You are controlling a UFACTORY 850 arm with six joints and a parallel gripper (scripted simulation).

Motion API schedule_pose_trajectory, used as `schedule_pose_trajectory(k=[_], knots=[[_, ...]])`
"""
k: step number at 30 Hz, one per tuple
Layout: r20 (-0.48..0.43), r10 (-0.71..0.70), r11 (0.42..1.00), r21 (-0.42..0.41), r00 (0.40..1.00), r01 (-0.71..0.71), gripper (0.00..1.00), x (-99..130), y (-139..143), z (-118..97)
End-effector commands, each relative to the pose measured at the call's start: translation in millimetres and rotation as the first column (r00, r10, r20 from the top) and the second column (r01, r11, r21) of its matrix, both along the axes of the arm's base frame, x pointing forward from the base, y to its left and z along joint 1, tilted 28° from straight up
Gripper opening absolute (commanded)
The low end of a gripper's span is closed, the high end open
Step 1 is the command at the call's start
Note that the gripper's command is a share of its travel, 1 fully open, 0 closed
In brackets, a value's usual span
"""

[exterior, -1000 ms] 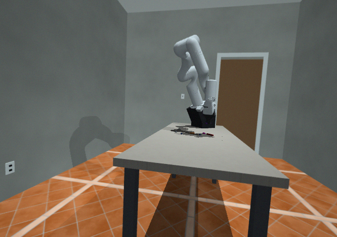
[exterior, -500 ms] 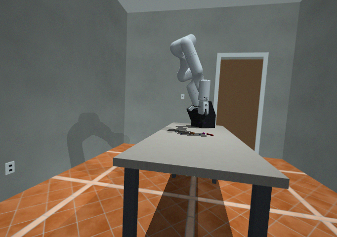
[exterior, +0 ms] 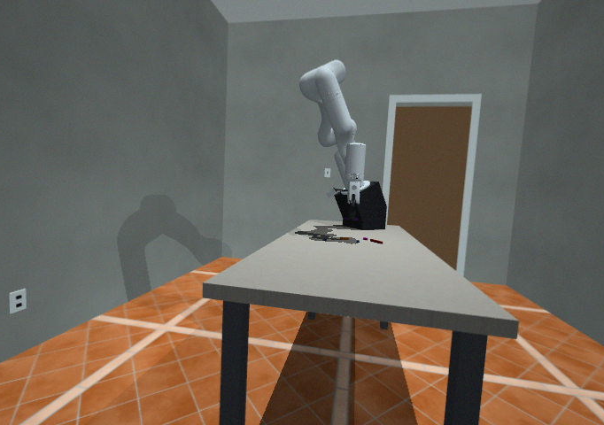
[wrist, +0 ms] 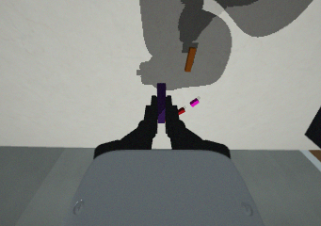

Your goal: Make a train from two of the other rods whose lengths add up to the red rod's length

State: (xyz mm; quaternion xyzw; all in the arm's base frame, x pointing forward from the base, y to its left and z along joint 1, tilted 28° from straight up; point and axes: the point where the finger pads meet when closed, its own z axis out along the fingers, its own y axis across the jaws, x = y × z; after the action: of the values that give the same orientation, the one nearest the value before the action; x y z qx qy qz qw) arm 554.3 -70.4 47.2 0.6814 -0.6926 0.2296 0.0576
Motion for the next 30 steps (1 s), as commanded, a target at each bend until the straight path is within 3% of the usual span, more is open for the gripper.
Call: schedule_pose_trajectory(k=[1, 16, 30], knots=[[0.028, -0.003, 1.000, 0.001, 1.000, 0.003, 0.04, 0.0, -1.1, 1.1], [0.028, -0.003, 1.000, 0.001, 1.000, 0.003, 0.04, 0.9, -2.5, -2.2], [0.028, -0.003, 1.000, 0.001, 1.000, 0.003, 0.04, 11.0, -18.5, -37.8]])
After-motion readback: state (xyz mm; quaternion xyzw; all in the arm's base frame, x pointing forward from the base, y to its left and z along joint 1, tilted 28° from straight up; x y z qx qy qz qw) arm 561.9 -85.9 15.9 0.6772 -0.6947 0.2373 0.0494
